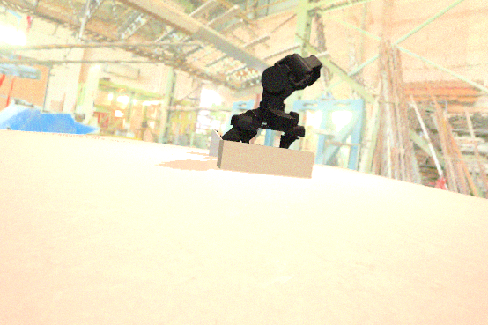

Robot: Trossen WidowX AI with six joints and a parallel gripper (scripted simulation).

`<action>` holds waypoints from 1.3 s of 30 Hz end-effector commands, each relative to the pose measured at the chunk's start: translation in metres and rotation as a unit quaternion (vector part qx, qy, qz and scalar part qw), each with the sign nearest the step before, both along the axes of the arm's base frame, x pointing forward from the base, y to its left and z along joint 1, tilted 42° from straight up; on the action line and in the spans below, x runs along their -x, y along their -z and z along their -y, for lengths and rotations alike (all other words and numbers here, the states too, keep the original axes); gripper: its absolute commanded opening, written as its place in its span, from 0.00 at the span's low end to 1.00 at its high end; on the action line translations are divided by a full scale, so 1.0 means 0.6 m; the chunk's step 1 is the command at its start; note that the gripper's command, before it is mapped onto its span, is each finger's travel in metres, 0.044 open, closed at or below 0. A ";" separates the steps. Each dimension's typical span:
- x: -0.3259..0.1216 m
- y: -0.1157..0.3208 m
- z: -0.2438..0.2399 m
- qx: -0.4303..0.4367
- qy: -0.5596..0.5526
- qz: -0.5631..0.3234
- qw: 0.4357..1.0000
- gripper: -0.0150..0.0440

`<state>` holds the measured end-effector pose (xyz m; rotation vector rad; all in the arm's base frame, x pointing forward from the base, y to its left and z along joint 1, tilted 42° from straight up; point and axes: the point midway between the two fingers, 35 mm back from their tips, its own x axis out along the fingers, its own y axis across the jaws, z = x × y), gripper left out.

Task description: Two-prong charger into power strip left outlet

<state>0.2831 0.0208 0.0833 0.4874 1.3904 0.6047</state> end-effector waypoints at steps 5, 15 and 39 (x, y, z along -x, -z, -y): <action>0.018 0.005 0.000 0.000 0.000 0.001 1.000 1.00; 0.000 -0.041 0.043 -0.018 0.110 0.114 0.987 1.00; 0.002 -0.093 0.085 -0.033 0.194 0.228 0.954 1.00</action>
